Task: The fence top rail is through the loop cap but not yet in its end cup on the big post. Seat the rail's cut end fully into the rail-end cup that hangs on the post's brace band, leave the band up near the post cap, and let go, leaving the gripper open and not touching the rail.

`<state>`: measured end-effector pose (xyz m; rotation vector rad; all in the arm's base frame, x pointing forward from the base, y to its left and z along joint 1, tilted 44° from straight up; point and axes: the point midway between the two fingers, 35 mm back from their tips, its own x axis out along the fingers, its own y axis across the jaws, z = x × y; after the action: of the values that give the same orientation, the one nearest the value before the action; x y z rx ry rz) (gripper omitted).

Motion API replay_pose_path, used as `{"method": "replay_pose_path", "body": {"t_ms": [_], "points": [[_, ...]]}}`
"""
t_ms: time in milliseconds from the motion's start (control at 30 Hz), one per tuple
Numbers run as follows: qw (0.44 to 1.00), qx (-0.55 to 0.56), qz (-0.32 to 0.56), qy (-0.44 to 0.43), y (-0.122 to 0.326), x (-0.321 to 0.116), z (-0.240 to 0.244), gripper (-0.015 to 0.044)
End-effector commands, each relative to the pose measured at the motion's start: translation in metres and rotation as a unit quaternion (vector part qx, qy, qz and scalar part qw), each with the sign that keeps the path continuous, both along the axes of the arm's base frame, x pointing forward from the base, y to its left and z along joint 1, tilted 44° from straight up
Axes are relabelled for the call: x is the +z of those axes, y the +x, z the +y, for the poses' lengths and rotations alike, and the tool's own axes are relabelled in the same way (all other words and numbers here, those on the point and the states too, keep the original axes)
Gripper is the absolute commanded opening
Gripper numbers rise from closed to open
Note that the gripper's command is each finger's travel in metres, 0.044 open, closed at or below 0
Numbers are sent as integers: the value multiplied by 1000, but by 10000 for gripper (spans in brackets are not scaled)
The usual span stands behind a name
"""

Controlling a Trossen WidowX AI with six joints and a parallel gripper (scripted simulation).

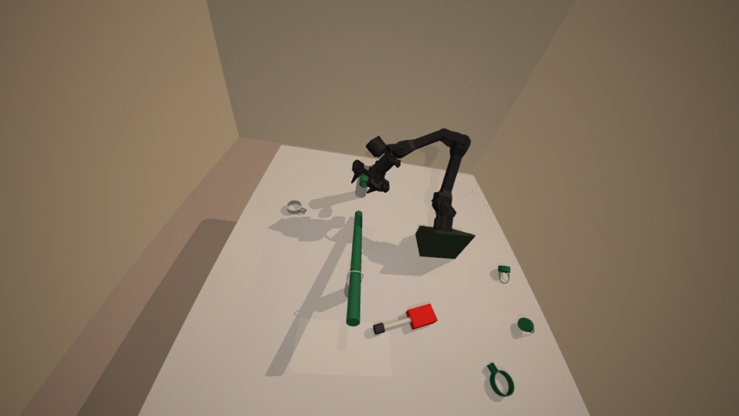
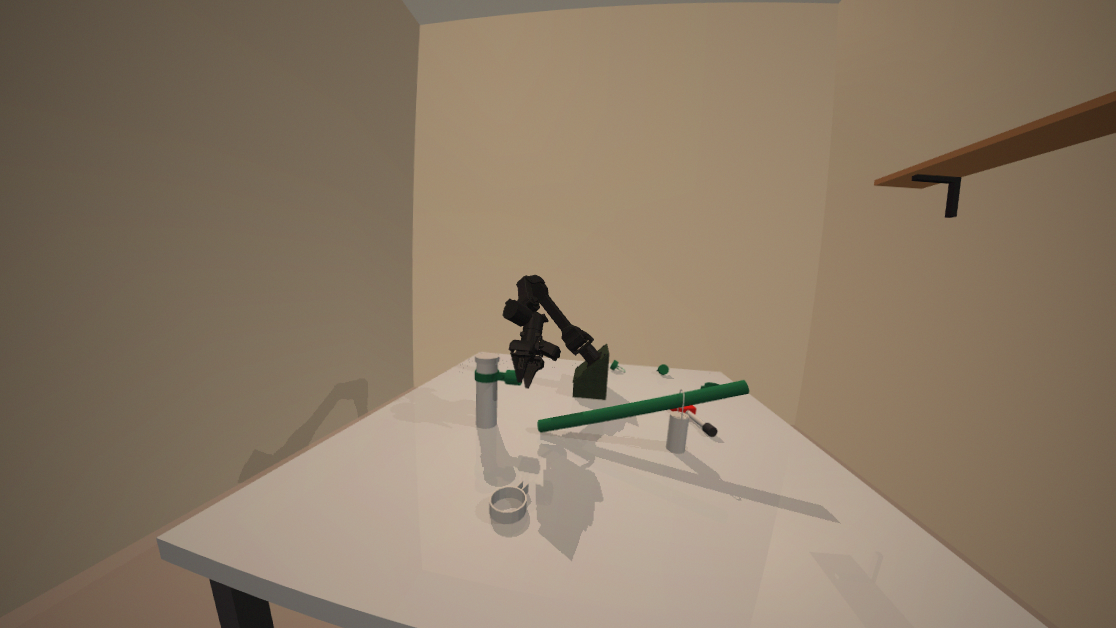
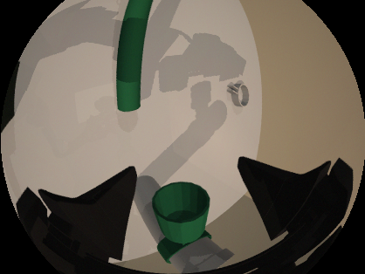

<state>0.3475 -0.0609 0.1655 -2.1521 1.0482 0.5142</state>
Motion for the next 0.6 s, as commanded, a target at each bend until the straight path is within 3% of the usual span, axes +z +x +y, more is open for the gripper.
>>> {"method": "replay_pose_path", "body": {"t_ms": [0, 267, 567], "points": [[1000, -1, -3, 0, -1, 3, 16, 440], [1000, 1, -1, 4, -4, 0, 26, 440], [959, -182, -133, 174, -8, -12, 78, 440]]}}
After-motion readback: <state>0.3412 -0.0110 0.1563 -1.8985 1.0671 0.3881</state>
